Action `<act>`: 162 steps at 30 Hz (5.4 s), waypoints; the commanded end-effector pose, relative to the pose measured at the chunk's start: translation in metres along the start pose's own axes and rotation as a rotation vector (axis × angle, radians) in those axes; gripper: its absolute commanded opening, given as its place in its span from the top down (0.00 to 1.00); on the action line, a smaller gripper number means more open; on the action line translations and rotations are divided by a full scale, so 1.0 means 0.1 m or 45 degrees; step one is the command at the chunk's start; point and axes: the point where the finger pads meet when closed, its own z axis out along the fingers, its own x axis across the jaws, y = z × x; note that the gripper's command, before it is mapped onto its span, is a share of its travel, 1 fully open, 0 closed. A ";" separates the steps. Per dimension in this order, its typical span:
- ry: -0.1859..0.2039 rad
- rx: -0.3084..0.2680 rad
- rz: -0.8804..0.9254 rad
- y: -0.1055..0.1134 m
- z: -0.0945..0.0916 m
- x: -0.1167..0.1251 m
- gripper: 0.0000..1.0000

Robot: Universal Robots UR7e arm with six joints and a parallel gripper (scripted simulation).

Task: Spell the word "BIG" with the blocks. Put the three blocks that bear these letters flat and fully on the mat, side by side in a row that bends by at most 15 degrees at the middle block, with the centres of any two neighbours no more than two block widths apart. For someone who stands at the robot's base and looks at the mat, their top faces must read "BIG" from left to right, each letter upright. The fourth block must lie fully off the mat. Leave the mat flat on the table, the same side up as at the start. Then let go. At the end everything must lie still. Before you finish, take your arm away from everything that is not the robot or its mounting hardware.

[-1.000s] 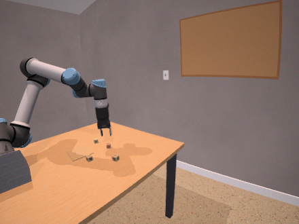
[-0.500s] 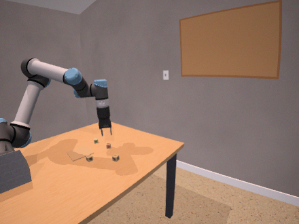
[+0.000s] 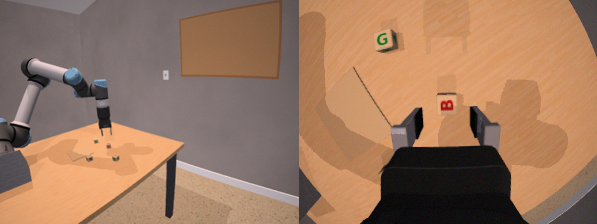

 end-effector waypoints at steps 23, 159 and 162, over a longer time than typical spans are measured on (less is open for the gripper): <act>-0.001 0.001 -0.001 0.00 0.01 0.00 0.00; -0.003 0.001 0.000 0.00 0.90 0.00 0.00; -0.001 0.001 -0.001 0.00 0.89 0.01 0.00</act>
